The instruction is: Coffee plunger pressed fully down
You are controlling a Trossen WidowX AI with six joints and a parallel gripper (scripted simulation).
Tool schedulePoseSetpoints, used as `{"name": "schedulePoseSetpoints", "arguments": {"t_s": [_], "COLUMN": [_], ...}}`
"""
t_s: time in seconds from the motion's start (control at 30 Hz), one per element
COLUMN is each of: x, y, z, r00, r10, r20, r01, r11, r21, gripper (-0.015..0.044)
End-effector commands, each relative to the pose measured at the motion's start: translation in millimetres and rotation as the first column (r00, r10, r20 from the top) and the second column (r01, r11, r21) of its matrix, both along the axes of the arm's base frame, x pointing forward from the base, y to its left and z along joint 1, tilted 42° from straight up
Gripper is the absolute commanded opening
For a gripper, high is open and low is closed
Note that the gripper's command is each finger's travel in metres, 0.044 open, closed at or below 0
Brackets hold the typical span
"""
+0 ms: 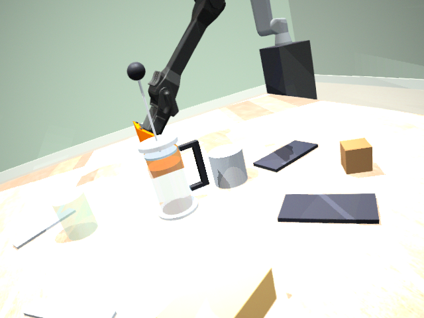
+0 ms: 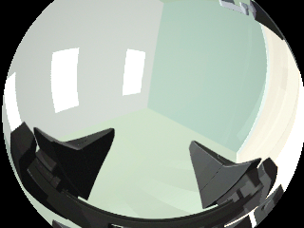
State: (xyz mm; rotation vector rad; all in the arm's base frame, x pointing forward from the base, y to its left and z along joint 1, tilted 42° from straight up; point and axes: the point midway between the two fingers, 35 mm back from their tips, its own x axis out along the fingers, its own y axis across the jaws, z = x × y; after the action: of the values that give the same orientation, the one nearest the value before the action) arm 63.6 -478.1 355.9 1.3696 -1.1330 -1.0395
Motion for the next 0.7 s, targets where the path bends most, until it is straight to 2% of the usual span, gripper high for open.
{"name": "schedulePoseSetpoints", "arguments": {"t_s": [0.0,0.13,0.23,0.33,0.47,0.67], "x": [1.3,19.2,40.9,61.4,85.2,105.2], "y": [0.3,7.8,25.1,51.7,99.6,162.2], "z": [-2.3,-34.1,-73.6,-110.9,-151.3,-178.2], "r00": [1.000,0.968,0.851,0.652,0.313,-0.048], "r10": [0.007,0.131,0.326,0.531,0.730,0.788], "r20": [-0.015,-0.213,-0.412,-0.542,-0.608,-0.613], "r01": [-0.007,-0.110,-0.250,-0.398,-0.589,-0.762], "r11": [1.000,0.988,0.941,0.848,0.651,0.368], "r21": [0.007,0.104,0.229,0.351,0.479,0.532], "gripper": [0.0426,0.0440,0.0440,0.0440,0.0440,0.0440]}}
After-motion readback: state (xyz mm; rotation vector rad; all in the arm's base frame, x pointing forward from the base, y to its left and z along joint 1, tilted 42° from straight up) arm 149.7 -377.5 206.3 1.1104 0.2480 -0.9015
